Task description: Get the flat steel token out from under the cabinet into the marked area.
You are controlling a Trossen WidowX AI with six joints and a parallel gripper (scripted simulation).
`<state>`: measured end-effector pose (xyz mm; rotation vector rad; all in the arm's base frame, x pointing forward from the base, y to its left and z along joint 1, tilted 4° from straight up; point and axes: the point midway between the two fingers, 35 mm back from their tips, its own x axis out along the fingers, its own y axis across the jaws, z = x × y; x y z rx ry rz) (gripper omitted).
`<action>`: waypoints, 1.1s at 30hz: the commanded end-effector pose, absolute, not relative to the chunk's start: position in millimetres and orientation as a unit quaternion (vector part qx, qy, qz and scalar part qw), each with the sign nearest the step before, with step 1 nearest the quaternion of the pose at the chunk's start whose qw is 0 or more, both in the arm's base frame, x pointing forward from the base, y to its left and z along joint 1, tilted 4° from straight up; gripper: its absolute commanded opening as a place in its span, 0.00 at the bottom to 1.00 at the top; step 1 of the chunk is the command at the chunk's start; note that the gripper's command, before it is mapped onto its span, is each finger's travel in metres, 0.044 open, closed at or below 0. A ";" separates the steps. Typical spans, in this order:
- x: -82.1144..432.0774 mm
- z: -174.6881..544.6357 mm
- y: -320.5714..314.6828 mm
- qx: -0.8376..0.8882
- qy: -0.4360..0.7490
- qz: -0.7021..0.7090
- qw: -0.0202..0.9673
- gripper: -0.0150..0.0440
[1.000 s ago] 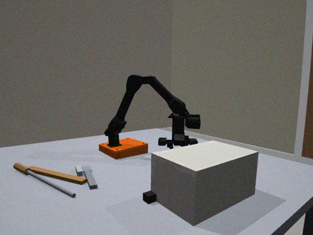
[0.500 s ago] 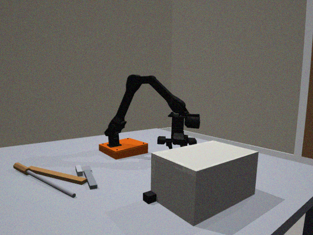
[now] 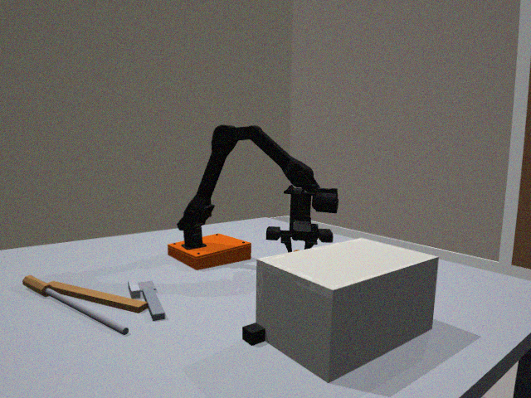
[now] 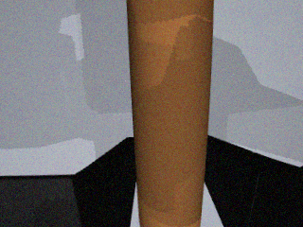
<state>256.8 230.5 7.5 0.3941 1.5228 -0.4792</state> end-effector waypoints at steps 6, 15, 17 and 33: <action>260.2 12.1 241.9 0.182 0.674 -0.212 0.684 0.25; 260.5 9.2 247.5 0.184 0.673 -0.212 0.684 0.25; 260.6 6.2 247.9 0.184 0.673 -0.212 0.684 0.25; 255.8 -0.9 245.8 0.177 0.681 -0.216 0.677 0.59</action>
